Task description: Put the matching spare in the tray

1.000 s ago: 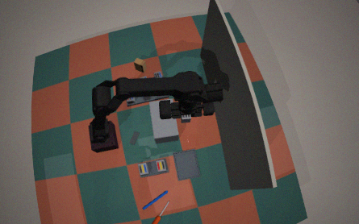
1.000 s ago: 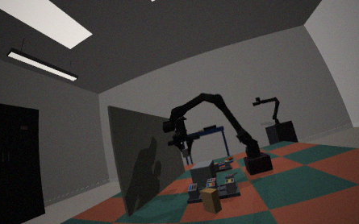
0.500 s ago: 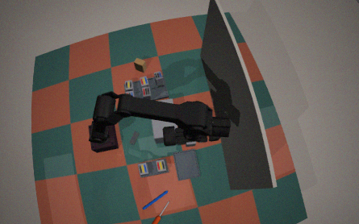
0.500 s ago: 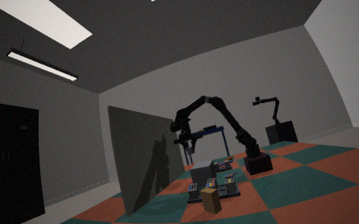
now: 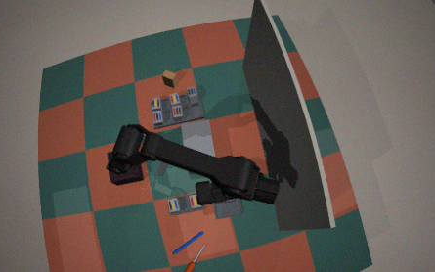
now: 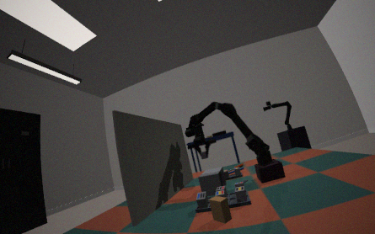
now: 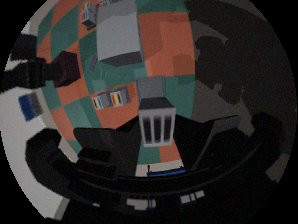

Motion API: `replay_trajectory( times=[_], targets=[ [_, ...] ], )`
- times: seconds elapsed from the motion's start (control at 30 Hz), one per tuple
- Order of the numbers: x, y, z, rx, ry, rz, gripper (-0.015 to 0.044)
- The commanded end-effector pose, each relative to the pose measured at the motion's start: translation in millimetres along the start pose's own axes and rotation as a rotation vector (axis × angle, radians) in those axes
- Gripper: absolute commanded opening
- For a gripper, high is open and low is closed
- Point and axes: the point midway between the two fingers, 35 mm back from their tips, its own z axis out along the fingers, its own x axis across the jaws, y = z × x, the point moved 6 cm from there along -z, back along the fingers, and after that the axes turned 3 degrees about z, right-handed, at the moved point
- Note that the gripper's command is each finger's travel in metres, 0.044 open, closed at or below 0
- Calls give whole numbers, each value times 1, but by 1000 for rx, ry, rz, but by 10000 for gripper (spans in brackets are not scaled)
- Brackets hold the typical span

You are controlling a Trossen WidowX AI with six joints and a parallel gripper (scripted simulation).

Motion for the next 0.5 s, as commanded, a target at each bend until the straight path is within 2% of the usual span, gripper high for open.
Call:
replay_trajectory(
  times=[0.0, 0.47],
  targets=[
    [0, -2, 0, -2, -1, -17, 0],
    [-3, -3, 13, -1, -1, -17, 0]
  ],
)
